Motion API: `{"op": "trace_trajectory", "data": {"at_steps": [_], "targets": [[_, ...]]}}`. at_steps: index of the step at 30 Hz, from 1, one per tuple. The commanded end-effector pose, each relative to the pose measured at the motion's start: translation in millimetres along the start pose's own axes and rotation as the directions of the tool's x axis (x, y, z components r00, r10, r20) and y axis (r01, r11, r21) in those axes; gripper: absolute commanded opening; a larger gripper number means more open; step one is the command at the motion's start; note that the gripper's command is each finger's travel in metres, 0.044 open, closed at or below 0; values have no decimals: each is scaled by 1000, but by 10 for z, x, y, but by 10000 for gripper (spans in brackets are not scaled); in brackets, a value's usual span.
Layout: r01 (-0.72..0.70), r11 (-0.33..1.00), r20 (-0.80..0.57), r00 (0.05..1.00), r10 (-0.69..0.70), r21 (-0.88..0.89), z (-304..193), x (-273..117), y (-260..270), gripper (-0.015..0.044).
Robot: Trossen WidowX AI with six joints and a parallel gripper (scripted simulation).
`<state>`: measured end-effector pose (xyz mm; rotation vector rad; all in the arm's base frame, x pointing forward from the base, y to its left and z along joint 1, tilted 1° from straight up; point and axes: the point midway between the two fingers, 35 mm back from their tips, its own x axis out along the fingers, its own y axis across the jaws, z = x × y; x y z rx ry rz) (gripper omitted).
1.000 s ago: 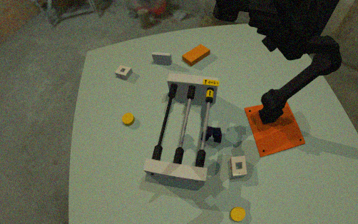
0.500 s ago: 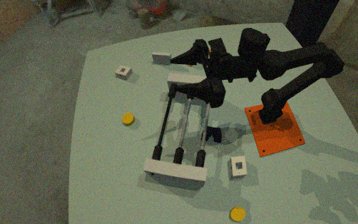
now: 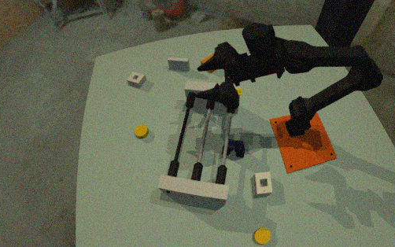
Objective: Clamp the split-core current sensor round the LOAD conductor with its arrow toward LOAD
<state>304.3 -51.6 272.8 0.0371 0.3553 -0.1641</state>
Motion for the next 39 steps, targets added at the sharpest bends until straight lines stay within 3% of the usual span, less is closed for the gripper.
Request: {"op": "trace_trajectory", "data": {"at_steps": [1, 10, 36, 39], "targets": [[180, 982, -438, 889, -136, 60, -538, -330, -506, 440], [305, 946, -712, 688, -140, 109, -870, -883, -675, 440], [305, 946, -712, 688, -140, 109, -870, -883, -675, 440], [291, 950, -722, 681, -122, 114, -899, -806, -564, 361]]}}
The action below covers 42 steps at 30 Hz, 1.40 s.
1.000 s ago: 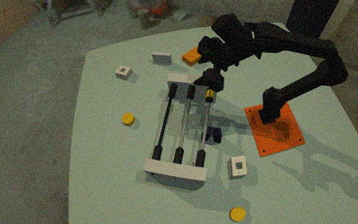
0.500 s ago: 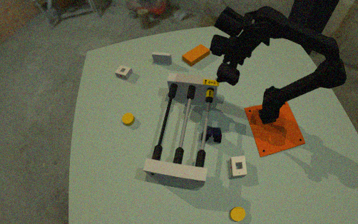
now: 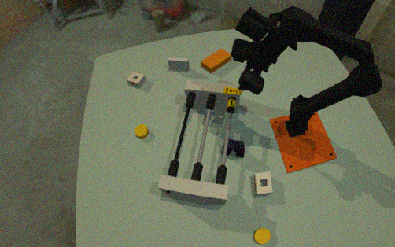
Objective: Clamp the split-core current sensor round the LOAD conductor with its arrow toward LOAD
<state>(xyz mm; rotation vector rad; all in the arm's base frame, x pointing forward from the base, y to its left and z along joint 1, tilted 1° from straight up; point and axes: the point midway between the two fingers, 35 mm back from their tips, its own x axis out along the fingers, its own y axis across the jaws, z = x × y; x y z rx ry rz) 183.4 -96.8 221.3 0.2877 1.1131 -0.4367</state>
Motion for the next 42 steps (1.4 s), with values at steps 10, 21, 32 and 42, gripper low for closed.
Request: {"op": "trace_trajectory", "data": {"at_steps": [10, 21, 32, 42], "targets": [[-60, 996, -113, 992, 52, -69, -254, 350, 998, 286], [-66, 989, -145, 988, 47, -131, -706, 452, 1610, 286], [-66, 989, -145, 988, 47, -131, -720, 603, 1629, 286], [-66, 989, -144, 988, 47, -131, -740, 766, 1641, 286]]}}
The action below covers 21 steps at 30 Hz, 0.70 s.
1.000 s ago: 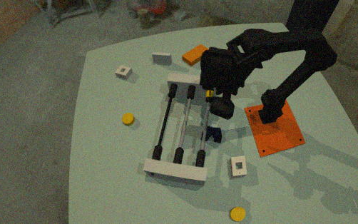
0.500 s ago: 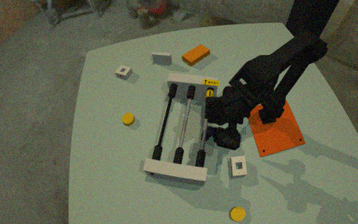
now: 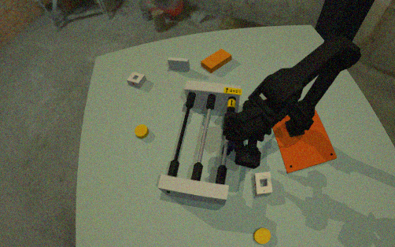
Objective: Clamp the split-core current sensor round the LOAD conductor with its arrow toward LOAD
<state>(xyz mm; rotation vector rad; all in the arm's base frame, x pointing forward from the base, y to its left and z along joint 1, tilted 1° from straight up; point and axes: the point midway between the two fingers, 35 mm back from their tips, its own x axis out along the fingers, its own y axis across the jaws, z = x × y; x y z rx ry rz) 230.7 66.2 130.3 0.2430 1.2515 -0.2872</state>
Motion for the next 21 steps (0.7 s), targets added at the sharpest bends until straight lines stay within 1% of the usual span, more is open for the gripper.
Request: {"op": "trace_trajectory", "data": {"at_steps": [1, 16, 21], "targets": [[11, 1000, -10, 1000, -11, -6, -21, 98, -15, 286], [11, 1000, -9, 1000, -11, -6, -34, 339, -30, 286], [11, 1000, -9, 1000, -11, -6, -36, 362, -33, 286]]}}
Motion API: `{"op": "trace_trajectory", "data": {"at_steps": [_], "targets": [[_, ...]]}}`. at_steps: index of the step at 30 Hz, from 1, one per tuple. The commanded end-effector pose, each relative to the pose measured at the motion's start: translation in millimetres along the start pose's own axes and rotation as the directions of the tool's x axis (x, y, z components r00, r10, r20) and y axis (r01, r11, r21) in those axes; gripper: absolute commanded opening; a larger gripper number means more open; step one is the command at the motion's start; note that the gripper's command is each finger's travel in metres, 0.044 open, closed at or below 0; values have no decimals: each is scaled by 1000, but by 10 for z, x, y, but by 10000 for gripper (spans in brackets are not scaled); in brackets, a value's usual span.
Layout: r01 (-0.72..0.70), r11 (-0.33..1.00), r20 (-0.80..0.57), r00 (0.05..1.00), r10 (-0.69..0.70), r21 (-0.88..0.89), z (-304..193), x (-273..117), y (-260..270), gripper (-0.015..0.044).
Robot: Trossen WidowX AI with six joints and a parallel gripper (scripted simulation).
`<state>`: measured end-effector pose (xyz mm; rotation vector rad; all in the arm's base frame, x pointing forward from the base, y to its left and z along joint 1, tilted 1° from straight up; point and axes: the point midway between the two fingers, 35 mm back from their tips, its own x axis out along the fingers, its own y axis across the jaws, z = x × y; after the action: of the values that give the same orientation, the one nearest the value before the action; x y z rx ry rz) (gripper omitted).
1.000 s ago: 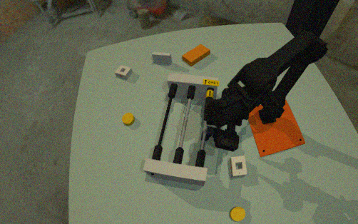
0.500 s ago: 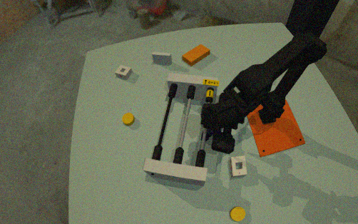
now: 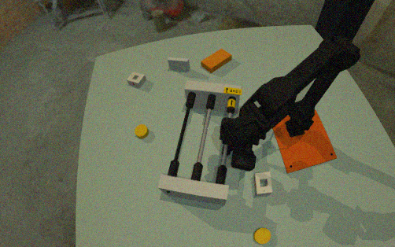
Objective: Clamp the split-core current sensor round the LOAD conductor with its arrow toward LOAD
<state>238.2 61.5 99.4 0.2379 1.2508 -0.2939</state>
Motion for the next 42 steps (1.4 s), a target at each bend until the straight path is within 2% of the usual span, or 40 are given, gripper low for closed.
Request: {"op": "trace_trajectory", "data": {"at_steps": [1, 2, 20, 24, 25, 36, 42], "targets": [[0, 1000, 0, 1000, 0, 0, 0, 0, 0, 260], [0, 1000, 0, 1000, 0, 0, 0, 0, 0, 234], [0, 1000, 0, 1000, 0, 0, 0, 0, 0, 114], [3, 1000, -11, 1000, -3, -6, -18, -19, -6, 9], [3, 1000, -12, 1000, -3, -6, -33, -23, -5, 0], [3, 1000, -15, 1000, -3, -6, -445, -137, -20, 0], [3, 1000, -15, 1000, -3, -6, -473, -137, -24, 0]]}}
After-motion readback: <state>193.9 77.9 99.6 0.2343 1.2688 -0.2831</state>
